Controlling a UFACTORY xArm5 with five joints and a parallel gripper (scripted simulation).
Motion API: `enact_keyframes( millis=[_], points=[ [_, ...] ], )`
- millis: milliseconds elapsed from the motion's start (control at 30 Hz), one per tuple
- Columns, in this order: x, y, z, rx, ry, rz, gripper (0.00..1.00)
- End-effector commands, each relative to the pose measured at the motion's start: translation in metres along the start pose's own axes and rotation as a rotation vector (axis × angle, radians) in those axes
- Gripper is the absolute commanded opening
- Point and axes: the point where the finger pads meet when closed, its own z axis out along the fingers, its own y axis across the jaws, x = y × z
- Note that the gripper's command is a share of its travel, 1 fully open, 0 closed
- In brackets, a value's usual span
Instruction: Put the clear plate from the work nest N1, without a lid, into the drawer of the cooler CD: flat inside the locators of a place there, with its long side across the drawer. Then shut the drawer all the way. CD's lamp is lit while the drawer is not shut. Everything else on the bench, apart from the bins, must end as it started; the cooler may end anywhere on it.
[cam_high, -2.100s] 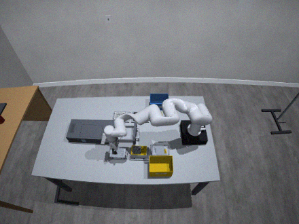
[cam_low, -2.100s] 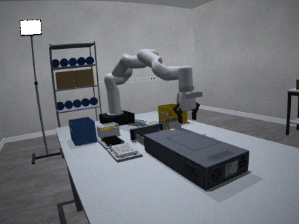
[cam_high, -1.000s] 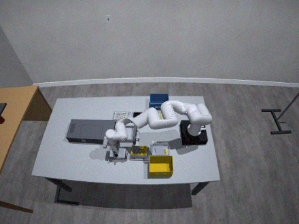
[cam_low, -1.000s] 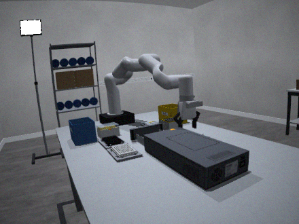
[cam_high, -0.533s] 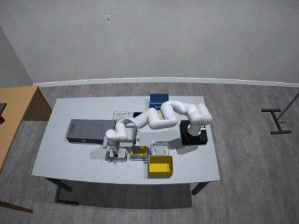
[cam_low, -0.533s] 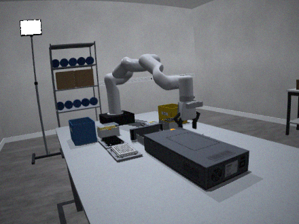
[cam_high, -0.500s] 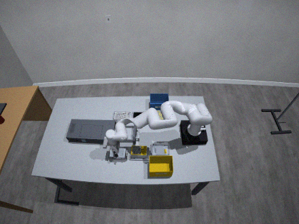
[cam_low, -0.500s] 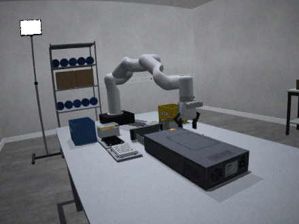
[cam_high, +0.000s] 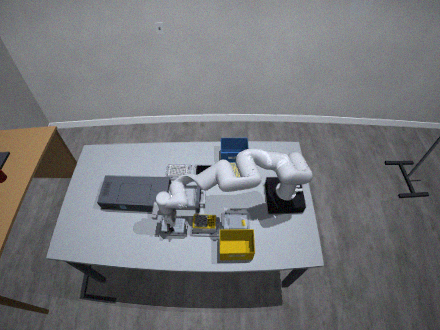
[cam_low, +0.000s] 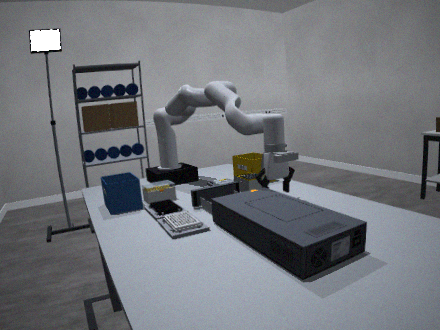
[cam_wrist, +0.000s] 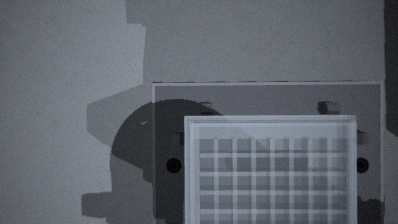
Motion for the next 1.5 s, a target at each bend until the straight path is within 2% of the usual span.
enact_keyframes(
  millis=[0, 433, 1033, 1067, 1467],
  points=[
    [0.0020, -0.0007, 0.0000, 0.002, 0.006, 0.000, 1.00],
    [0.0021, -0.0007, 0.0074, 0.002, 0.006, 0.000, 1.00],
    [0.0021, -0.0007, 0.0073, 0.002, 0.006, 0.000, 1.00],
    [0.0021, -0.0007, 0.0067, 0.002, 0.006, 0.000, 0.00],
    [0.0021, -0.0007, 0.0063, 0.002, 0.006, 0.000, 0.00]
  ],
)
